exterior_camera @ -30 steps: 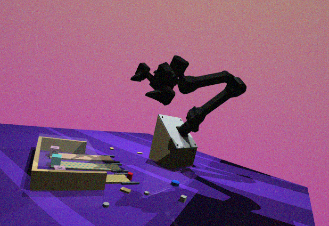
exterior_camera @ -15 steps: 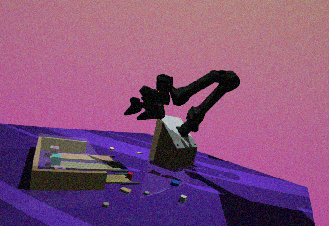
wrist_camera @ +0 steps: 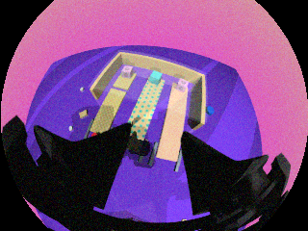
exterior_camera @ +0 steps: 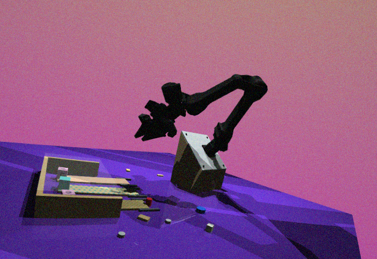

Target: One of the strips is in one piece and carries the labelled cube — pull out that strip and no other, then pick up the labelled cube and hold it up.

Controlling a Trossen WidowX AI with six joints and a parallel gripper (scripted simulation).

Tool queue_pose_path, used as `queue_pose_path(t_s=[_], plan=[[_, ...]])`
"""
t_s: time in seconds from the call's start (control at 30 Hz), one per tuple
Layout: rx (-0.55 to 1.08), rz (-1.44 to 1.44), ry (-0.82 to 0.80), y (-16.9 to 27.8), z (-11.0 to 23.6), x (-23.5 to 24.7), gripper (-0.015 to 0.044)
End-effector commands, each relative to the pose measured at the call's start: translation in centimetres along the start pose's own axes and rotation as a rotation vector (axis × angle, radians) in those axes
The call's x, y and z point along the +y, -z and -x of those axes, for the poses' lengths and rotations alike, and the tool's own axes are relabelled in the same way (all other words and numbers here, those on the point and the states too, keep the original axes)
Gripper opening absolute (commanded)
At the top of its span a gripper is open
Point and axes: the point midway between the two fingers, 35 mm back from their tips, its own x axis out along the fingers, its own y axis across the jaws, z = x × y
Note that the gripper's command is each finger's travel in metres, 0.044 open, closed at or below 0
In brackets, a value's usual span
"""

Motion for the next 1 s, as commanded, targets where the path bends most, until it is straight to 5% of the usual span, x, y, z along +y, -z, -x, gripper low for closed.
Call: queue_pose_path(t_s=[0.0, 0.2, 0.5, 0.97], plan=[[0.166, -0.026, 0.033, 0.5, -2.7, -1.7, 0.0138], [0.417, -0.061, 0.058, 1.6, -5.9, -3.6, 0.0000], [0.774, -0.110, 0.045, 4.3, -8.5, -5.0, 0.0000], [0.781, -0.111, 0.045, 4.6, -8.9, -5.0, 0.0000]])
